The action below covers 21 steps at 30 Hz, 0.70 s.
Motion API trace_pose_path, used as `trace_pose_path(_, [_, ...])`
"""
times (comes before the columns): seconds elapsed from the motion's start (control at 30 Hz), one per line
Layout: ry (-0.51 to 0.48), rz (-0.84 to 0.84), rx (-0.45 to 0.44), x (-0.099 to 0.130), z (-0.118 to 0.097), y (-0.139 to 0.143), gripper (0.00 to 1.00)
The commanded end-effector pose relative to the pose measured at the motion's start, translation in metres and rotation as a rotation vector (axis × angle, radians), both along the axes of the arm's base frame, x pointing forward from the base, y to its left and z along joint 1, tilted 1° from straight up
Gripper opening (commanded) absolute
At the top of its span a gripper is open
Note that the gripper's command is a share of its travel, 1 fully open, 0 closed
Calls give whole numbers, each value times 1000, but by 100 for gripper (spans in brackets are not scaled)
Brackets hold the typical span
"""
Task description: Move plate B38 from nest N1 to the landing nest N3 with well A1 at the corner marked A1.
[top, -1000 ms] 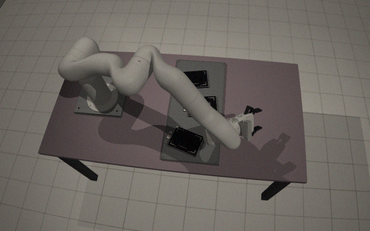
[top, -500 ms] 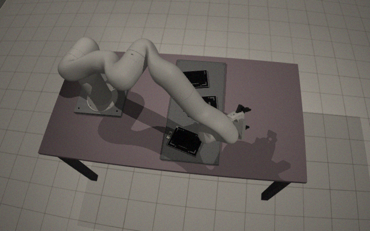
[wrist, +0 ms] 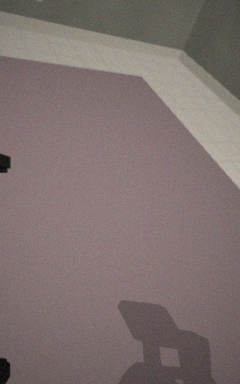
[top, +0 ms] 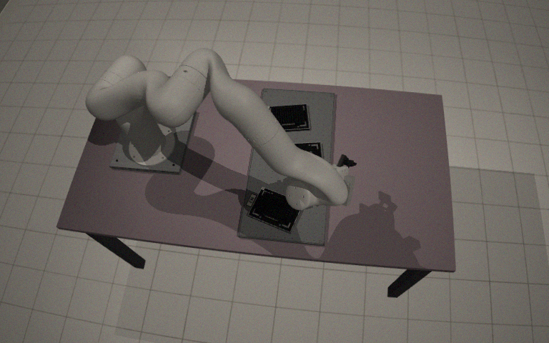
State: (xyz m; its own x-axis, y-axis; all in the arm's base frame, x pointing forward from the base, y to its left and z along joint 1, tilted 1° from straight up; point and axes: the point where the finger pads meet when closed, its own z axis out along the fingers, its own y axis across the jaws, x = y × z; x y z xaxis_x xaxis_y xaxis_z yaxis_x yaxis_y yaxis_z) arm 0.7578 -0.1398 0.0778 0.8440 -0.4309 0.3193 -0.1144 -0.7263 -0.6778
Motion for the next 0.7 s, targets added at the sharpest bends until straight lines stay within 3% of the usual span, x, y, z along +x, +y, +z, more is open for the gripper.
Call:
trace_pose_path(0.0, [54,12,-16,-19,0,-1,100])
trace_pose_path(0.1, [116,20,-39,-32,0,-3,100])
trace_pose_path(0.23, [119,20,-40,-42,-1,-4,100])
trace_pose_path(0.3, [180,26,-66,-52,-2,-6,100])
trace_pose_path(0.43, [181,26,-67,-69,-2,-8,100])
trace_pose_path(0.5, [240,31,-96,-79,-3,-10,100])
trace_pose_path(0.67, [269,32,-113,-98,-3,-13,100])
